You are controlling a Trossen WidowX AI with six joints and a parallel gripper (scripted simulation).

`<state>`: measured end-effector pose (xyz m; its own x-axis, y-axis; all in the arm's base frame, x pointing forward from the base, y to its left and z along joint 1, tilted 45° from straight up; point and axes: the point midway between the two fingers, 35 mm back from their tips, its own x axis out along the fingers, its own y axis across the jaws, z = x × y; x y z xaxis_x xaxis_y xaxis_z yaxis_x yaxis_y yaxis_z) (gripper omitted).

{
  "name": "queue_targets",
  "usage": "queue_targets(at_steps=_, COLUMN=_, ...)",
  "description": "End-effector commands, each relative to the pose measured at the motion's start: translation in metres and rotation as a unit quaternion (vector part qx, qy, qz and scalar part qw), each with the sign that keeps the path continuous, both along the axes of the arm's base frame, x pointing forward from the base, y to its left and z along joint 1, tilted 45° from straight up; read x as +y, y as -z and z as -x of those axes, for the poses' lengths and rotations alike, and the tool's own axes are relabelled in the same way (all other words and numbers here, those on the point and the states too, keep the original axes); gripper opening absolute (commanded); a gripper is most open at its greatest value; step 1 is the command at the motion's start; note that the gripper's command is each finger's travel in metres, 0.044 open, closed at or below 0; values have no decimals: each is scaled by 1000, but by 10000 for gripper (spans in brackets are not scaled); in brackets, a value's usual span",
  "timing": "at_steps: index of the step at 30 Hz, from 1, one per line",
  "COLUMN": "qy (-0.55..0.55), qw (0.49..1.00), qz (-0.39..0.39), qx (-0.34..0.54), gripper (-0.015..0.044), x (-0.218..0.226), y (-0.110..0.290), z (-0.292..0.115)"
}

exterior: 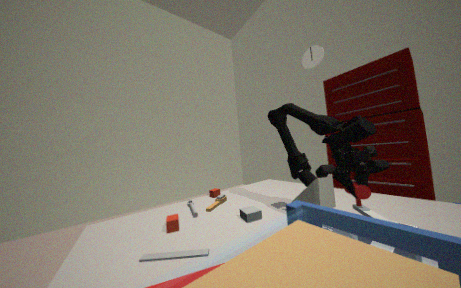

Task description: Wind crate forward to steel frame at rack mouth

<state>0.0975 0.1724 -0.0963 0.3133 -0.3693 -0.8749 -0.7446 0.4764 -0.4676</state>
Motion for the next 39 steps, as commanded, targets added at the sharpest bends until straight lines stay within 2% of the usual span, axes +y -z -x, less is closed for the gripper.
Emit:
queue_targets(at_steps=1, qy=0, qw=1000, qz=12, qx=-18, gripper=0, x=-10, y=-7, z=-13)
queue_targets(at_steps=39, qy=0, qw=1000, qz=13, qx=-20, gripper=0, x=-20, y=-20, z=-61)
